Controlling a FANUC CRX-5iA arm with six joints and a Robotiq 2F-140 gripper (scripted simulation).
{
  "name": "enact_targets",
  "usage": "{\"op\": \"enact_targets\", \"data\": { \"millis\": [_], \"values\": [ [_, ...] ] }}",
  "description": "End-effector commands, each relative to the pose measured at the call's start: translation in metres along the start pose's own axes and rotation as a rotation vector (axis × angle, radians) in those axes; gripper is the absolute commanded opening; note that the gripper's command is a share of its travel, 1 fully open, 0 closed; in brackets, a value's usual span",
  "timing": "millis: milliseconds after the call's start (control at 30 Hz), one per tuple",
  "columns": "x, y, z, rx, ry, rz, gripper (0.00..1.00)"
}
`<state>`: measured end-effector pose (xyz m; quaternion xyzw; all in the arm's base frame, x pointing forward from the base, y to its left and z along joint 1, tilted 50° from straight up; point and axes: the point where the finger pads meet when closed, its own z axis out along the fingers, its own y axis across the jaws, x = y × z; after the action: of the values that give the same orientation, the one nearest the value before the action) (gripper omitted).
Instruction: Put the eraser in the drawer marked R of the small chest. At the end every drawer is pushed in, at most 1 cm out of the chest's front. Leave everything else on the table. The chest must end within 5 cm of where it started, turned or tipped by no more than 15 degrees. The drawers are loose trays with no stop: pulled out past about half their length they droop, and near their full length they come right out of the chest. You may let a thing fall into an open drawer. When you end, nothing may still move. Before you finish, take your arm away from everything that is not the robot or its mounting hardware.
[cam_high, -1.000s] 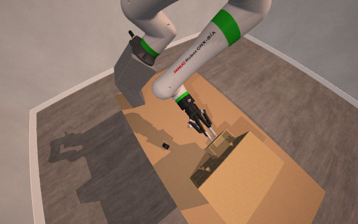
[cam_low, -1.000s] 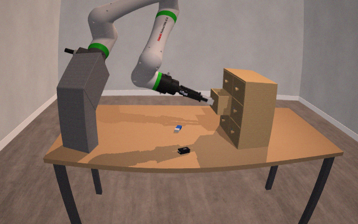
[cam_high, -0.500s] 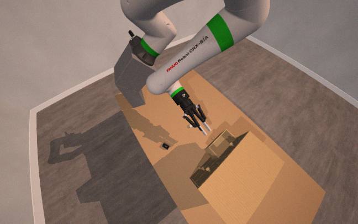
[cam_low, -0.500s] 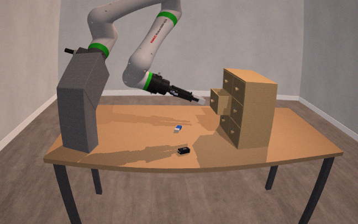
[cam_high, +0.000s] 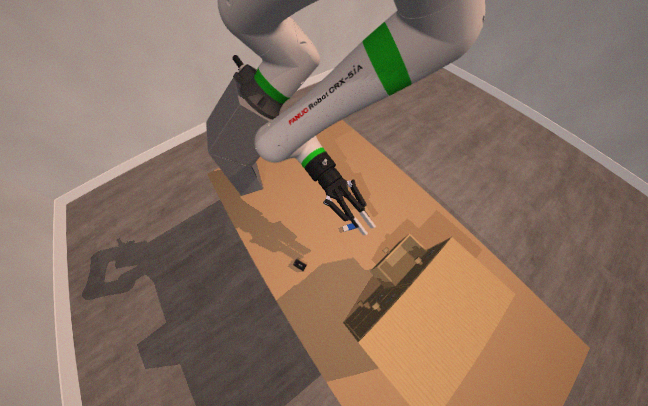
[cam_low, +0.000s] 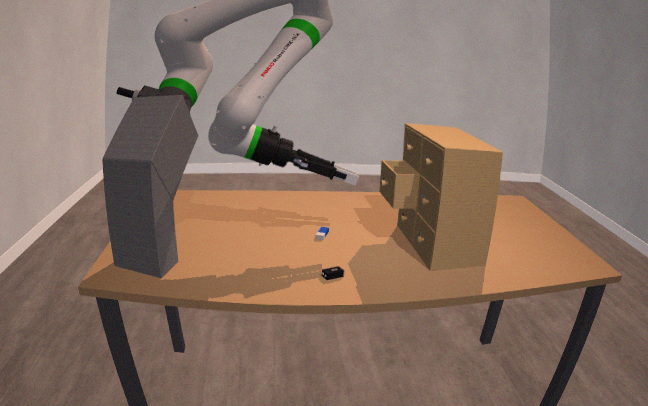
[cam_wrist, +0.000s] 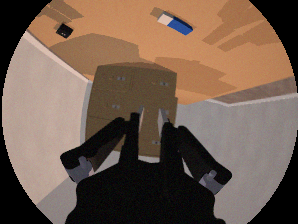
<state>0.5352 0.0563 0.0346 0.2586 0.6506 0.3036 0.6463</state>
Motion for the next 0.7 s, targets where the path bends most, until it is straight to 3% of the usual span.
{"op": "enact_targets", "data": {
  "millis": [0,433,667],
  "values": [
    [-0.0003,-0.0008,-0.0134,-0.002,0.001,-0.002,0.2],
    [-0.0011,-0.0007,-0.0161,-0.003,0.012,-0.001,0.2],
    [-0.0037,-0.0005,-0.0218,-0.003,0.066,-0.001,0.2]
  ]
}}
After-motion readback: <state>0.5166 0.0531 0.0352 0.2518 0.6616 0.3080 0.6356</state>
